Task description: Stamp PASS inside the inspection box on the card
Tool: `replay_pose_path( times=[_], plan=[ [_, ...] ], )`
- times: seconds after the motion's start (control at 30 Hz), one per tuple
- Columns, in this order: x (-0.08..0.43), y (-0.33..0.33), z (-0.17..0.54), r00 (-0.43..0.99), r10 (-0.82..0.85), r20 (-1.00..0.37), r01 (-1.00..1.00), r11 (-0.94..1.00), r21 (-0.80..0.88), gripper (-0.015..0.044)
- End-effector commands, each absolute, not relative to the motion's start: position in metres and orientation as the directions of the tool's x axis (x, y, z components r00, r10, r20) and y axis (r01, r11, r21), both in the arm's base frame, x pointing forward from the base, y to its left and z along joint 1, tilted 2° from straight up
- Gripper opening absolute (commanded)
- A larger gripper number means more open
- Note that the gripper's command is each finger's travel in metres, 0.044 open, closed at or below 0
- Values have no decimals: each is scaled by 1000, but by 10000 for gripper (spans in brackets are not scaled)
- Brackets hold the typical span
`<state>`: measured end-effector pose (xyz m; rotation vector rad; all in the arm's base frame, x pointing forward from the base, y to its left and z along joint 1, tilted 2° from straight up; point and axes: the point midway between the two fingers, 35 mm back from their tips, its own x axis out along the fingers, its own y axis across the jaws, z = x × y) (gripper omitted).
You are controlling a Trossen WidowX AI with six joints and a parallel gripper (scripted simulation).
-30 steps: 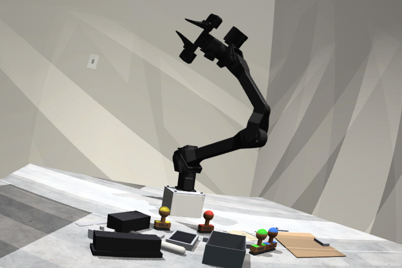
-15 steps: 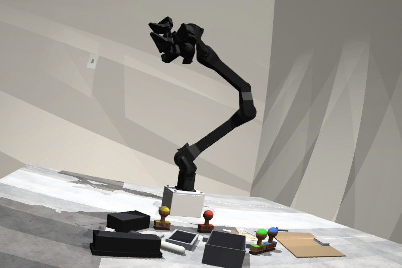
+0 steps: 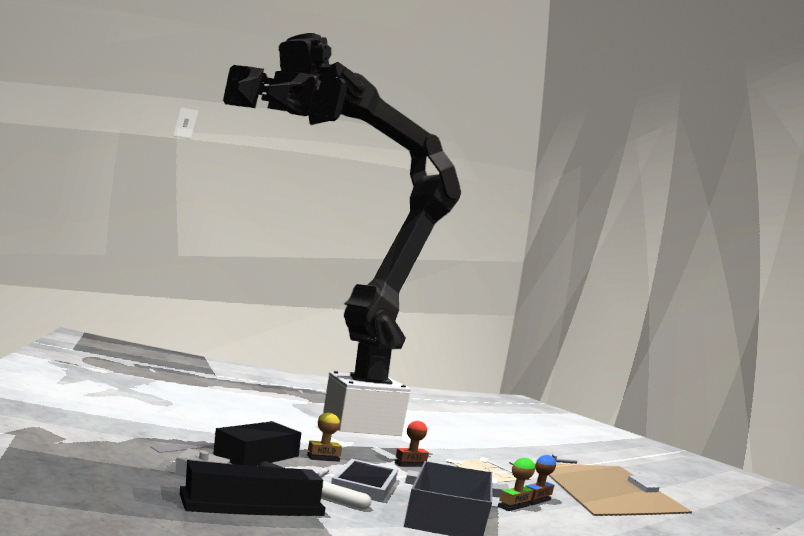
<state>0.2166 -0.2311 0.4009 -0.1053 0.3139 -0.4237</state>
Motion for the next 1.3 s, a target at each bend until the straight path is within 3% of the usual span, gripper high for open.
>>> replay_pose_path(
  times=[0.0,0.27,0.53,0.77,1.0,1.27],
  plan=[
    [266,-219,363,869,-290,-400,332,942,38,221],
    [352,-151,282,780,-27,-625,284,905,316,221],
    [395,-65,208,593,129,-795,351,847,400,221],
    [402,32,133,318,147,-936,495,816,297,221],
    [370,120,62,58,0,-998,568,822,33,221],
    [368,133,54,32,-28,-999,570,822,-4,221]
  ],
)
